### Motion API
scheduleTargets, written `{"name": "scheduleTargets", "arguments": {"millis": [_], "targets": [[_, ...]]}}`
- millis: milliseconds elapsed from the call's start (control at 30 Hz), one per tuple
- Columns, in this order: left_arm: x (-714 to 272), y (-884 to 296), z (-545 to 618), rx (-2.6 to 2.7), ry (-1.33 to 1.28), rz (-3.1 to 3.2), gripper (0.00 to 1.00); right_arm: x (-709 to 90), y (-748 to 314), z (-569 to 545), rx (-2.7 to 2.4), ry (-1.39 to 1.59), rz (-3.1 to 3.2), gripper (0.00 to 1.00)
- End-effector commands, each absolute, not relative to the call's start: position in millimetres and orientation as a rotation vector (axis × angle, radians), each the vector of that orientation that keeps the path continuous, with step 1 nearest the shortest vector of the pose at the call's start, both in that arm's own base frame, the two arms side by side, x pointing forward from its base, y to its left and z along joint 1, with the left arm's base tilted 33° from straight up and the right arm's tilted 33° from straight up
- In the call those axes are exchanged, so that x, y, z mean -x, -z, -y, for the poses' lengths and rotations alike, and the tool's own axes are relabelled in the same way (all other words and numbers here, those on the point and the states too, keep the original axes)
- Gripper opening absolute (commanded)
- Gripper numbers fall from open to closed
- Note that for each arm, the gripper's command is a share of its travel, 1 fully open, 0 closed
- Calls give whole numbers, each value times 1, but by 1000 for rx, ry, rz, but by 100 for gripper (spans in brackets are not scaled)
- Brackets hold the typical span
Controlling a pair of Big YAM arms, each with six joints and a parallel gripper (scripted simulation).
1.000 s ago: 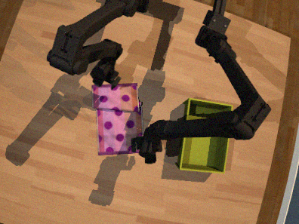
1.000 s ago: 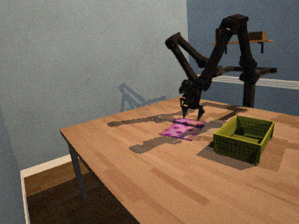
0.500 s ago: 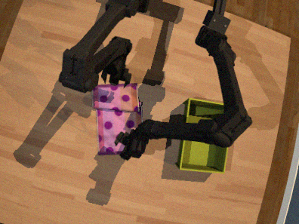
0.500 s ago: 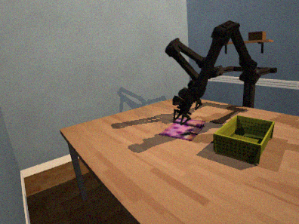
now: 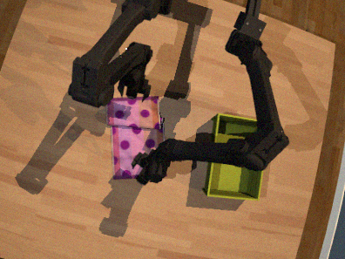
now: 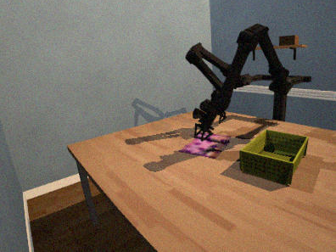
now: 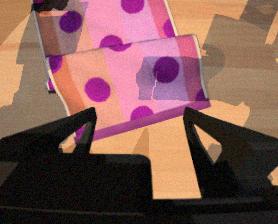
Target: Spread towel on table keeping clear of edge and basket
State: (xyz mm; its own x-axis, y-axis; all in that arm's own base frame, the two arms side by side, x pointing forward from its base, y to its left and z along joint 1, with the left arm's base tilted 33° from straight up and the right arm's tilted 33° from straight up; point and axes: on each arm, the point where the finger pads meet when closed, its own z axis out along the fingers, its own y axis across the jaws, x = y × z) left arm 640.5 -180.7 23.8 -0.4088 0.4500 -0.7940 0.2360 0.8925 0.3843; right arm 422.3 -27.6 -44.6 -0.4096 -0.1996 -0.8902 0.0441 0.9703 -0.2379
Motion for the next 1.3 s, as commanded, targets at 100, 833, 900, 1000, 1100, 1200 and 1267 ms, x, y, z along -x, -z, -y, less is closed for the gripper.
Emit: {"name": "scheduleTargets", "arguments": {"millis": [100, 833, 900, 1000, 1100, 1200, 1267], "targets": [[-651, -21, 182, -629, -321, -2016, 52, -425, 44, 21, -38, 170, -1995, 52], [-686, 30, 178, -1485, -623, -2270, 52, -460, 93, 49, -1298, -127, -2042, 52], [-687, 31, 179, -1509, -631, -2274, 52, -461, 94, 50, -1337, -137, -2039, 52], [-688, 34, 183, -1557, -651, -2281, 52, -461, 105, 51, -1428, -150, -2047, 52], [-690, 36, 184, -1577, -664, -2290, 52, -464, 109, 52, -1482, -165, -2050, 52], [-693, 35, 185, -1544, -665, -2296, 52, -463, 116, 52, -1482, -157, -2084, 52], [-695, 34, 186, -1543, -664, -2293, 52, -457, 119, 51, -1467, -151, -2097, 52]]}}
